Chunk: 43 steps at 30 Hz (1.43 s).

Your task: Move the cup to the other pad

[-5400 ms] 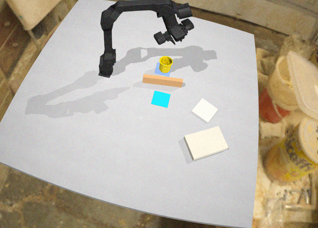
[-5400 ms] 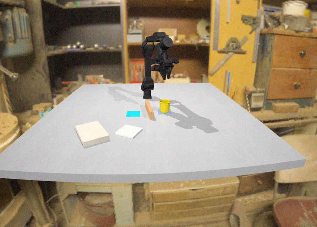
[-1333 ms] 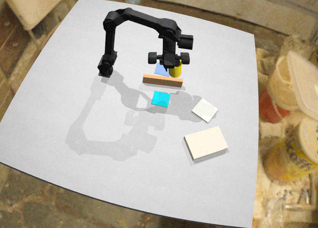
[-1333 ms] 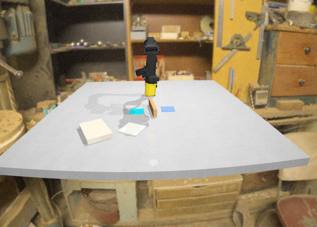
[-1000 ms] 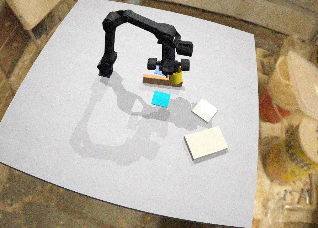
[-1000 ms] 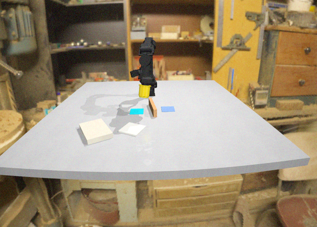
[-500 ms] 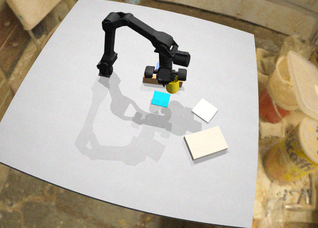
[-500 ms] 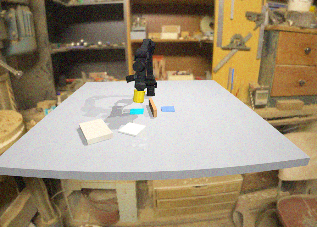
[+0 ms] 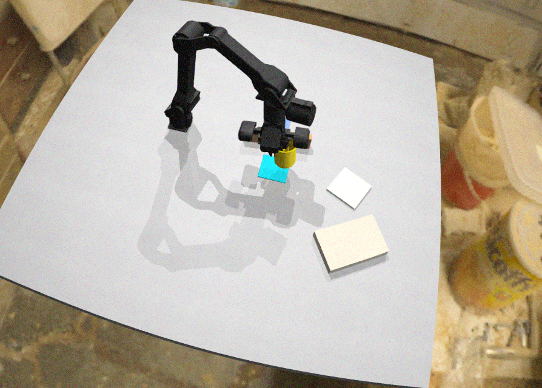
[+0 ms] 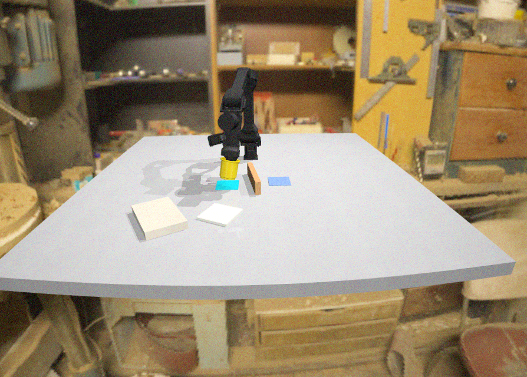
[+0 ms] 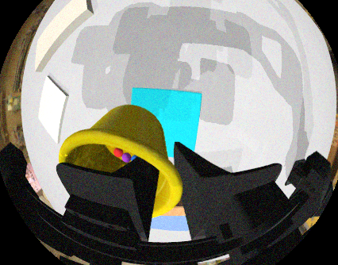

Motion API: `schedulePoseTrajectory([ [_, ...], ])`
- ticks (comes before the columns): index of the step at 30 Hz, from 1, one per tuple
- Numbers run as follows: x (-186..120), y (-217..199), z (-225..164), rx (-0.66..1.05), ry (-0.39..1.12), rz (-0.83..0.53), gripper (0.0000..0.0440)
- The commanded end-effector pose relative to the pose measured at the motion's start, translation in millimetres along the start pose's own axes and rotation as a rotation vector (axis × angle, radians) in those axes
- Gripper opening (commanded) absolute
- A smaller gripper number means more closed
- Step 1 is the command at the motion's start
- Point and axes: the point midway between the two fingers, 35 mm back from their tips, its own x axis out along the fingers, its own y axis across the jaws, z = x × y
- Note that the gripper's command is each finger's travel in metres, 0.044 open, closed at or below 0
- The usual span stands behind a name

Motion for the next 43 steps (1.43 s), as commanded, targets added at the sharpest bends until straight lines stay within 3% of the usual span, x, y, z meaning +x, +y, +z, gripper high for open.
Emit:
schedulePoseTrajectory([
  [1, 7, -8, 1, 0.014, -0.003, -0.015, 0.0036],
  [8, 15, -19, 3, 0.036, -0.005, -0.038, 0.0078],
  [12, 14, -16, 6, 0.056, -0.004, -0.003, 0.016],
  [23, -4, -18, 8, 0.08, 0.023, 0.063, 0.019],
  [36, -38, -23, 14, 0.13, 0.032, 0.138, 0.0257],
  [39, -49, -23, 18, 0.141, 0.027, 0.163, 0.0292],
  [43, -62, -23, 24, 0.164, 0.024, 0.183, 0.0377],
])
